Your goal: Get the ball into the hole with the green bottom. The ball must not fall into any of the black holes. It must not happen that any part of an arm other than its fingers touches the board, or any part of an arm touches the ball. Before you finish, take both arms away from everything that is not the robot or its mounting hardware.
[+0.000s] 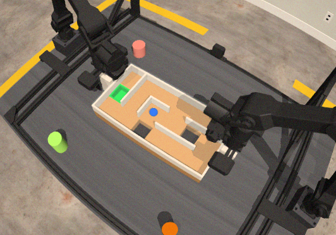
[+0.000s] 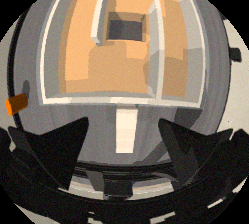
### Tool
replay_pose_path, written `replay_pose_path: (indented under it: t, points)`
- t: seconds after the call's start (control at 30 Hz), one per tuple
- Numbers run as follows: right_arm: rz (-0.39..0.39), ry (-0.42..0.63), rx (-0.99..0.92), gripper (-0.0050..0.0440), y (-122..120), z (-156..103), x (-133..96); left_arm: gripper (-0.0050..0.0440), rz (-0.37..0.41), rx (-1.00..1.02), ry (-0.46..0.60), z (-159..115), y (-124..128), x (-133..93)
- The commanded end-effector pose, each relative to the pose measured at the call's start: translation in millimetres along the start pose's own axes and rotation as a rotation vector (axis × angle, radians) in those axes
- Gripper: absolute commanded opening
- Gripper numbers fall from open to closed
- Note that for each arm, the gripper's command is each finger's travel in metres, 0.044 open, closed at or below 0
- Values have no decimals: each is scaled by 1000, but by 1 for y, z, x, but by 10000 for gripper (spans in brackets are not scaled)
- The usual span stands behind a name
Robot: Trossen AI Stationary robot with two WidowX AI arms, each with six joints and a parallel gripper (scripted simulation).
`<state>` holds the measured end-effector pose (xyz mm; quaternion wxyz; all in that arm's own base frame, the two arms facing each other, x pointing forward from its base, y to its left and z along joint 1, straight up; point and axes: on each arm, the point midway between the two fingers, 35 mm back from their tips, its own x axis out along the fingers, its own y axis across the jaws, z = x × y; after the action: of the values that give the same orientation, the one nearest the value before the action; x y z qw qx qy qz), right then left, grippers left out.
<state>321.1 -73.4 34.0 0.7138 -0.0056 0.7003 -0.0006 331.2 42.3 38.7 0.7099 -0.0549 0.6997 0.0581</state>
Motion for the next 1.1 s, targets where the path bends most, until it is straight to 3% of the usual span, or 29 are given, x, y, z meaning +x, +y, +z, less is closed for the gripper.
replay_pose_path:
  t: [0.0,0.57,0.73,0.8,1.07]
  points:
    - [9,19,-3,400,2,-4,13,400,-3,0,15,-3,0,11]
    - [9,19,-3,400,2,-6,30,400,-3,0,15,-4,0,28]
    - [9,19,-3,280,2,-6,30,280,-3,0,15,-4,0,28]
    - [9,19,-3,280,2,-6,30,280,-3,0,15,-4,0,28]
    - [9,19,-3,88,2,-6,30,88,-3,0,15,-4,0,28]
